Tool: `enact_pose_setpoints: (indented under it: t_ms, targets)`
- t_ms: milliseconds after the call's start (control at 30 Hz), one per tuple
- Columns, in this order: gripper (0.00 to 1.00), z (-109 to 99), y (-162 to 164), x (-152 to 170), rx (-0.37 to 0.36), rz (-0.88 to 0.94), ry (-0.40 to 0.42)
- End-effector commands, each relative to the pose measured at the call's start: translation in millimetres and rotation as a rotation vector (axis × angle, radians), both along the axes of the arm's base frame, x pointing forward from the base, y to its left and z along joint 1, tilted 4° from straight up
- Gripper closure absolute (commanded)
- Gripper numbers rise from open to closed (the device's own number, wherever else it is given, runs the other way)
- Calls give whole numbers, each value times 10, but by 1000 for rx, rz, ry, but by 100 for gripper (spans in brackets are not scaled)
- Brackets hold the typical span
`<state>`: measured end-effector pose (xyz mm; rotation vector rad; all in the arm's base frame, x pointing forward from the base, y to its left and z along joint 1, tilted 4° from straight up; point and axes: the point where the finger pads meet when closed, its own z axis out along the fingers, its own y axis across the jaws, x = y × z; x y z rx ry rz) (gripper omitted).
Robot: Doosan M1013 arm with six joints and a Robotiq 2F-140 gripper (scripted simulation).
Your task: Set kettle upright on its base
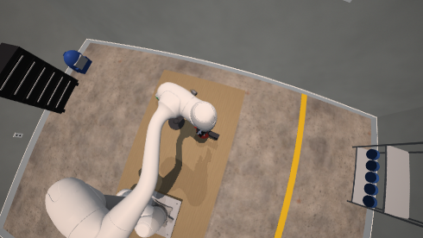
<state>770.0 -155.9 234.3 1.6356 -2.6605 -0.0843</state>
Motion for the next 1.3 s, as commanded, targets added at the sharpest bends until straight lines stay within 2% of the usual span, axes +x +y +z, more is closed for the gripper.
enact_pose_setpoints:
  t_ms: [0,667,1267]
  targets:
    - [48,-5,-27,17,5,64,-4]
    - [48,-60,-118,62,16,278,-11]
    - [48,-83,-155,81,21,365,-13]
